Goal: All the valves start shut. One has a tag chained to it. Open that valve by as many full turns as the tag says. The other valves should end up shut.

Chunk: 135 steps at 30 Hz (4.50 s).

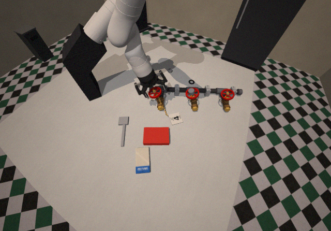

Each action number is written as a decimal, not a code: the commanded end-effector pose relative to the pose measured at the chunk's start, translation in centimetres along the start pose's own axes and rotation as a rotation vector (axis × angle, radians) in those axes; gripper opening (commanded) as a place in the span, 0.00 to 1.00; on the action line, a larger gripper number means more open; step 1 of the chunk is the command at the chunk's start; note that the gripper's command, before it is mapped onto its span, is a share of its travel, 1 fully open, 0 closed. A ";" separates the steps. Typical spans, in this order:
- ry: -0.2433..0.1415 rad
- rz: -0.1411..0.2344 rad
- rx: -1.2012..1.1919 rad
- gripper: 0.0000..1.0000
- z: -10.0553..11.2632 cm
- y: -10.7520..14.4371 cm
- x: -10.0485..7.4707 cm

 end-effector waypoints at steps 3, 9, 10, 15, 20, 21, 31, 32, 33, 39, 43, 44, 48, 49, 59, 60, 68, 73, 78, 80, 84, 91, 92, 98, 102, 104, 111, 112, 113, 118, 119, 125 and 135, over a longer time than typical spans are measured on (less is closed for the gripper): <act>0.008 -0.002 0.128 1.00 0.2 -0.2 -0.1; 0.008 -0.003 0.302 1.00 0.2 -0.2 -0.1; 0.007 -0.003 0.329 1.00 0.2 -0.2 -0.1; 0.007 -0.004 0.450 1.00 0.2 -0.2 -0.1; 0.007 -0.004 0.513 1.00 0.2 -0.3 -0.1; 0.007 -0.004 0.532 1.00 0.2 -0.3 -0.1; 0.007 -0.005 0.679 1.00 0.1 -0.2 -0.1; 0.007 -0.005 0.689 1.00 0.1 -0.2 -0.1; 0.007 -0.005 0.698 1.00 0.1 -0.2 -0.1; 0.007 -0.005 0.728 1.00 0.1 -0.2 -0.1; 0.007 -0.005 0.746 1.00 0.1 -0.2 -0.1; 0.007 -0.005 0.750 1.00 0.1 -0.2 -0.1; 0.007 -0.005 0.757 1.00 0.1 -0.2 -0.1; 0.007 -0.005 0.758 1.00 0.1 -0.2 -0.1; 0.007 -0.005 0.759 0.75 0.1 -0.2 -0.1; 0.007 -0.005 0.759 0.75 0.1 -0.2 -0.1; 0.007 -0.005 0.759 0.75 0.1 -0.2 -0.1; 0.007 -0.005 0.759 0.75 0.1 -0.2 -0.1; 0.007 -0.005 0.759 0.75 0.1 -0.2 -0.1; 0.007 -0.005 0.759 0.75 0.1 -0.2 -0.1; 0.007 -0.005 0.758 0.75 0.1 -0.2 -0.1; 0.007 -0.005 0.749 0.75 0.1 -0.2 -0.1; 0.007 -0.005 0.746 0.75 0.1 -0.2 -0.1; 0.007 -0.005 0.700 0.75 0.1 -0.2 -0.1; 0.008 -0.005 0.675 0.75 0.1 -0.2 -0.1; 0.008 -0.005 0.680 0.75 0.1 -0.2 -0.1; 0.009 -0.004 0.570 0.75 0.1 -0.2 -0.1; 0.009 -0.004 0.554 0.75 0.1 -0.2 -0.1; 0.009 -0.004 0.536 0.75 0.0 -0.2 -0.1; 0.010 -0.004 0.436 0.75 0.0 -0.2 -0.1; 0.010 -0.004 0.436 0.75 0.0 -0.2 -0.1; 0.011 -0.003 0.316 0.75 -0.1 -0.2 -0.2; 0.013 -0.001 0.021 0.75 -0.1 -0.1 -0.2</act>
Point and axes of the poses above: the point where the finger pads meet when closed, its own x axis out along the fingers, its own y axis across the jaws, z = x × y, the point moved 8 cm from there along -x, back along the fingers, and after that the axes turned 6 degrees about -x, right-handed, at the moved point
